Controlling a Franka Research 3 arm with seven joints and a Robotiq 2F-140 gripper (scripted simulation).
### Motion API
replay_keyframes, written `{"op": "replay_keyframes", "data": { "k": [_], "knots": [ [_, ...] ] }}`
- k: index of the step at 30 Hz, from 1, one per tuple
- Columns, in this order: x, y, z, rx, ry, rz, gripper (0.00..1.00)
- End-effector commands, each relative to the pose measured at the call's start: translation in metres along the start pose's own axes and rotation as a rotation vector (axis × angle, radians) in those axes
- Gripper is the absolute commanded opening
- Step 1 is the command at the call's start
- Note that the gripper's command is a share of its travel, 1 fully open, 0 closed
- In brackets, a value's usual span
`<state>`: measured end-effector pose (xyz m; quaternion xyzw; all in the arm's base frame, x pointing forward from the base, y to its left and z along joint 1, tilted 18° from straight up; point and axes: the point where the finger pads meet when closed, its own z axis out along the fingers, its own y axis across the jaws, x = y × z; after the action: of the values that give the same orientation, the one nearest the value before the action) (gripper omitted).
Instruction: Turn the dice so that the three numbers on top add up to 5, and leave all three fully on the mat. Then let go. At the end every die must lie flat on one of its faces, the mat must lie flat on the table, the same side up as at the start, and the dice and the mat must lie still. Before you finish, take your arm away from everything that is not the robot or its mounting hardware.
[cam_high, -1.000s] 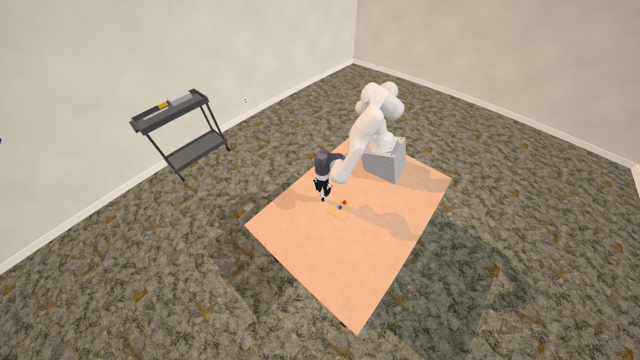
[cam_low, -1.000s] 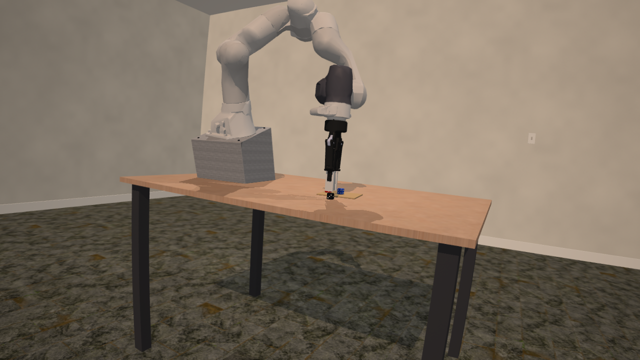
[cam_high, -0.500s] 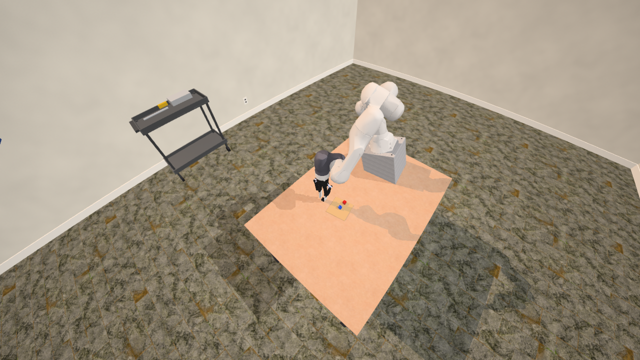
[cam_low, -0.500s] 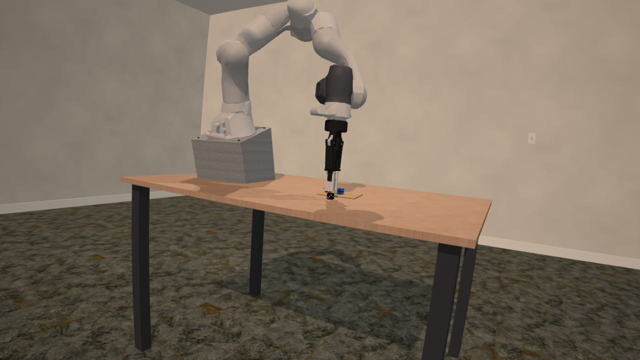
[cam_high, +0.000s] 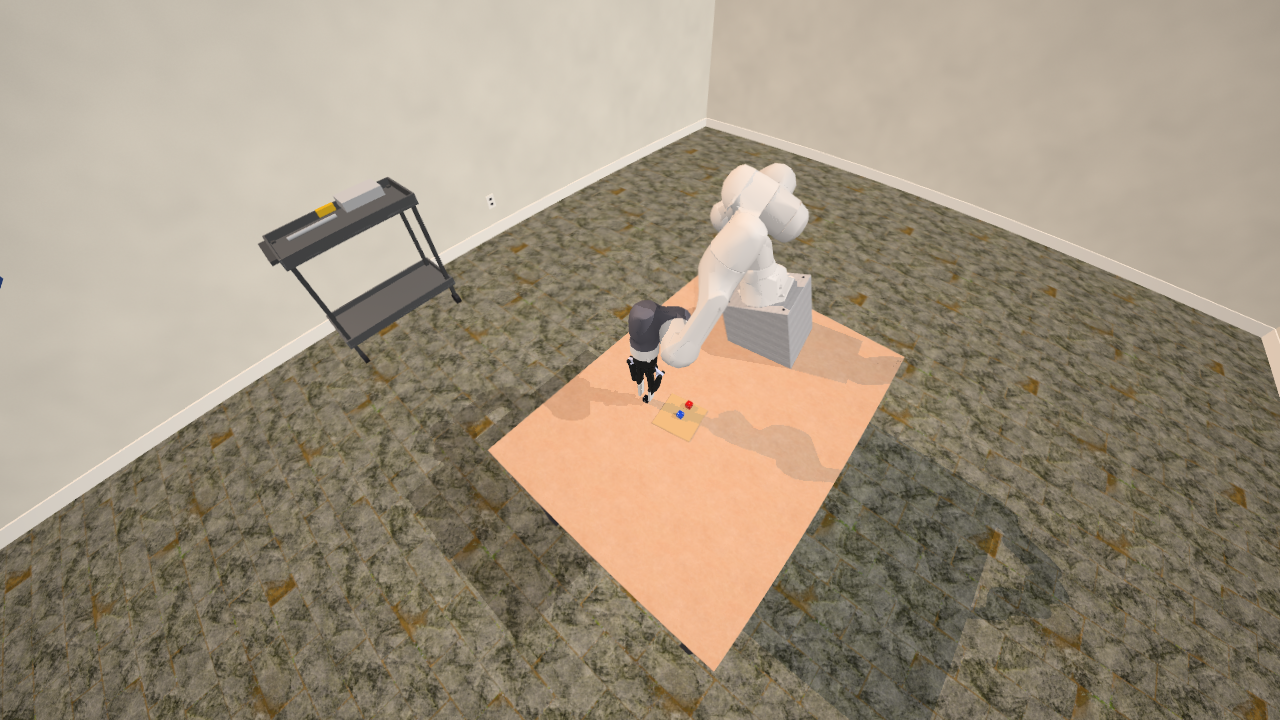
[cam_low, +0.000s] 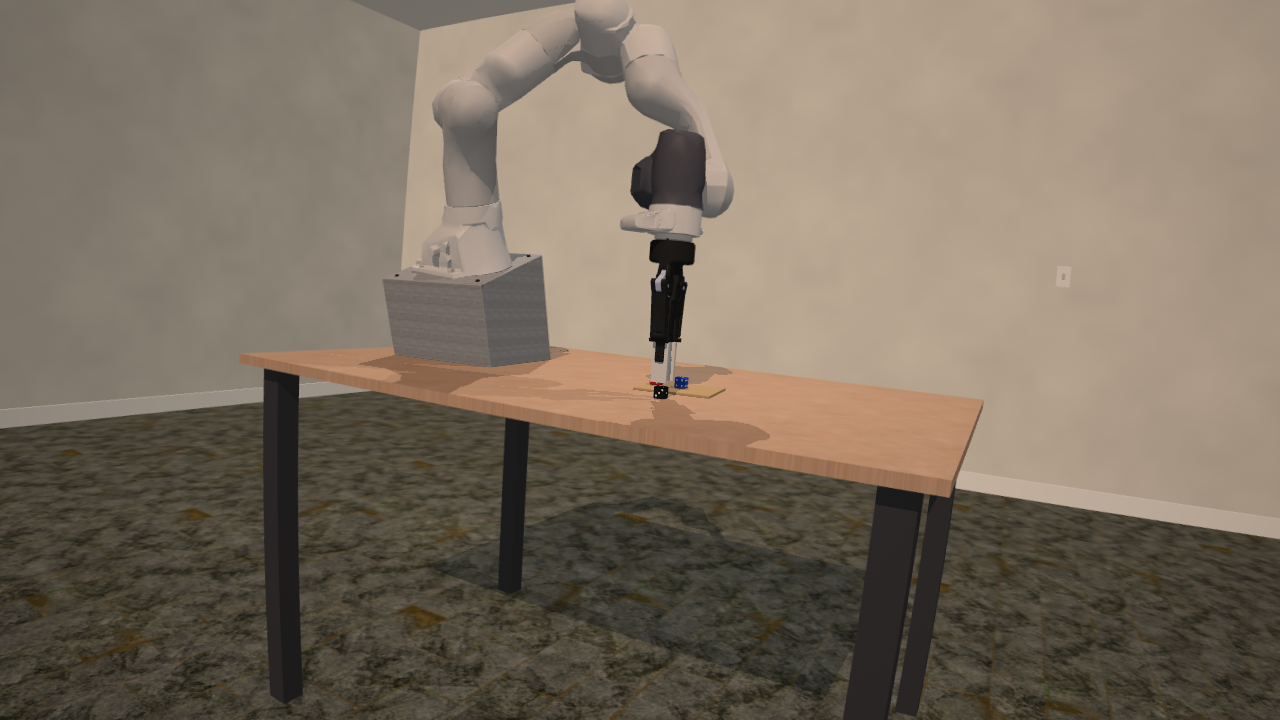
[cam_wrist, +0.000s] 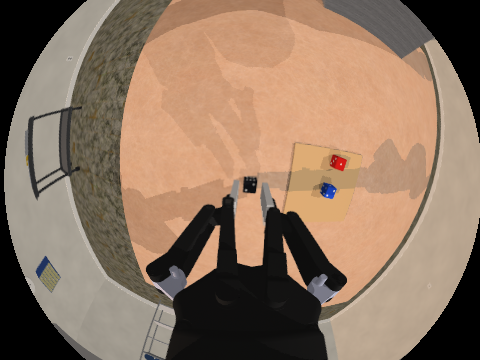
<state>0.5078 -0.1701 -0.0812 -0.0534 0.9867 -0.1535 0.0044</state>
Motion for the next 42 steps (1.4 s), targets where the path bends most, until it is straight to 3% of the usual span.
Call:
{"op": "replay_keyframes", "data": {
  "k": [1, 23, 42],
  "knots": [
    [0.000, 0.000, 0.001, 0.001, -0.001, -0.003, 0.21],
    [0.000, 0.000, 0.001, 0.001, -0.001, -0.003, 0.21],
    [0.000, 0.000, 0.023, 0.001, -0.001, -0.003, 0.21]
  ]
}}
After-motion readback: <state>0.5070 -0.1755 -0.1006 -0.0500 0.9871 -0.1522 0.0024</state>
